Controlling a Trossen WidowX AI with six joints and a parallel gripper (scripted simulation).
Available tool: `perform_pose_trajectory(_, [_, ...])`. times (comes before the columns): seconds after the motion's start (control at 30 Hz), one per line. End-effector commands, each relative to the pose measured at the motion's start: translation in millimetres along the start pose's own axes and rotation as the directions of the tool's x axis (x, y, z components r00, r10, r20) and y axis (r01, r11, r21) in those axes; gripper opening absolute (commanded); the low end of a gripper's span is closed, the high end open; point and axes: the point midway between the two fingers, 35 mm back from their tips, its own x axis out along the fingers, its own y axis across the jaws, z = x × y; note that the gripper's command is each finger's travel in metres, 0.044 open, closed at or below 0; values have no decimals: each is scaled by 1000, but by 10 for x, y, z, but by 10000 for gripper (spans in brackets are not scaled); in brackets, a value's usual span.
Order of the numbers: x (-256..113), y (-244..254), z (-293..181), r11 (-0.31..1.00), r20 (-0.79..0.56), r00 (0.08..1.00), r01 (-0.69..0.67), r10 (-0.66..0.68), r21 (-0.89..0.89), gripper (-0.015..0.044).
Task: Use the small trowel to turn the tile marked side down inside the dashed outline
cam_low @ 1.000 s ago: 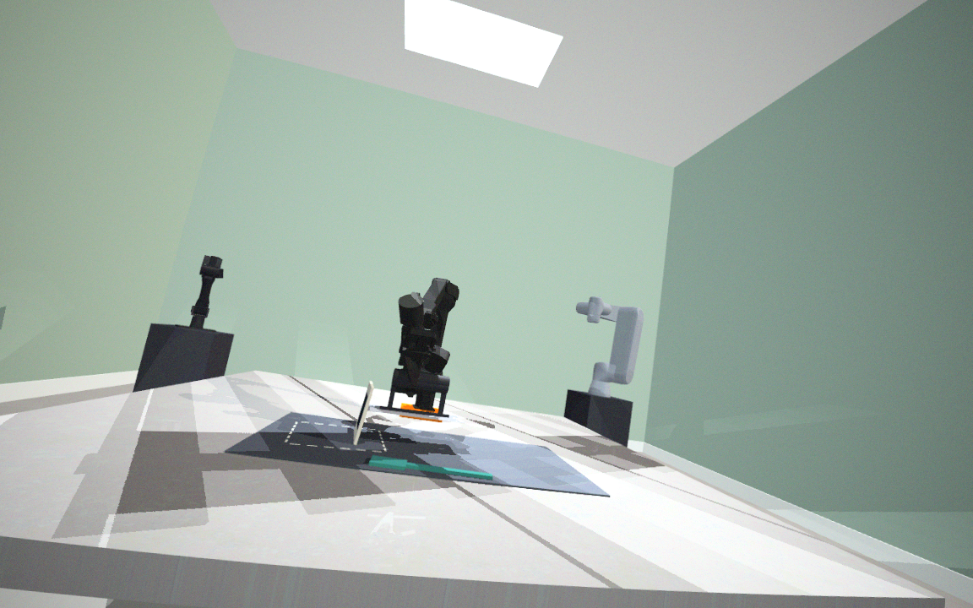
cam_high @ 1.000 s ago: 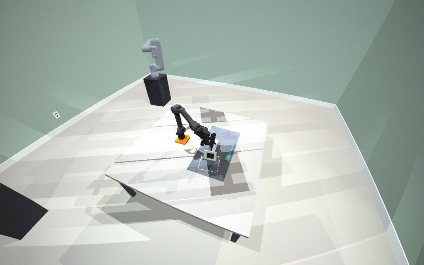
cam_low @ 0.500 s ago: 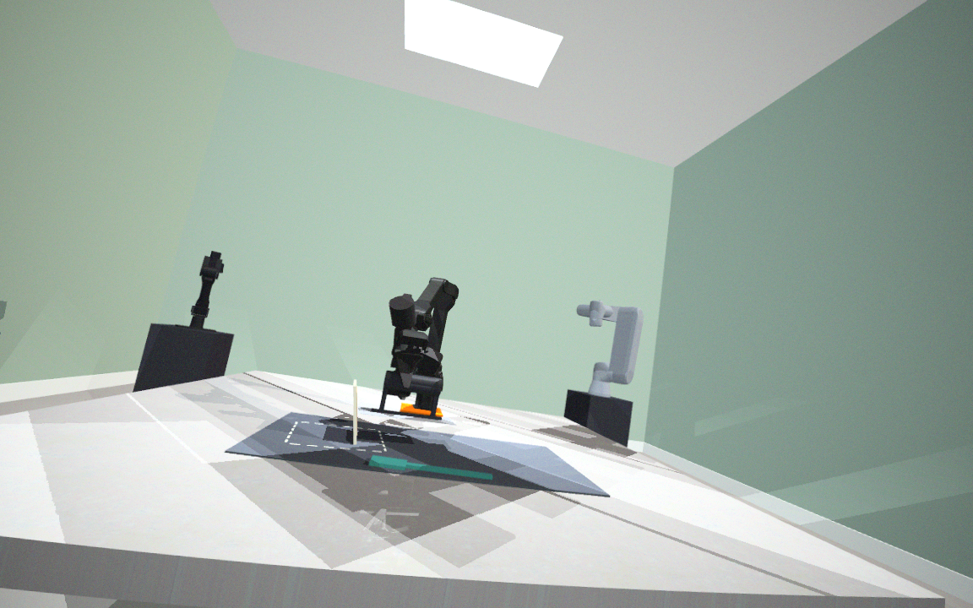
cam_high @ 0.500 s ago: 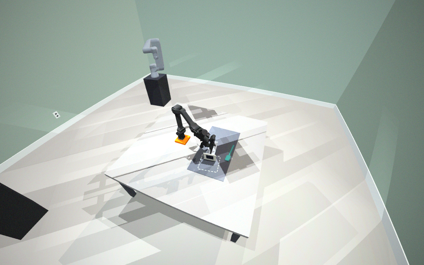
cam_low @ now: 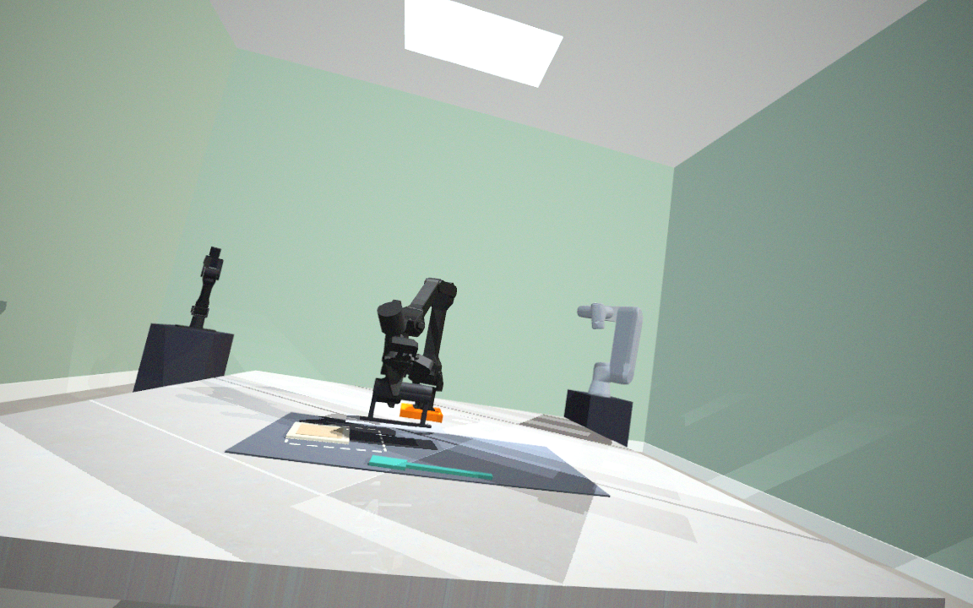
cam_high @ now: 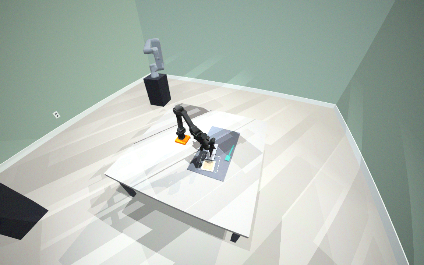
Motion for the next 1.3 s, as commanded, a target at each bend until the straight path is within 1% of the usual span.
perform_pose_trajectory(0.0, [-18,-66,98,1000,5,1000,5,-5,-4,0])
perform_pose_trajectory(0.63, [-371,-447,925,1000,10,1000,7,-7,0,0])
perform_pose_trajectory(1.27, [-387,-456,952,1000,10,1000,8,-8,0,0])
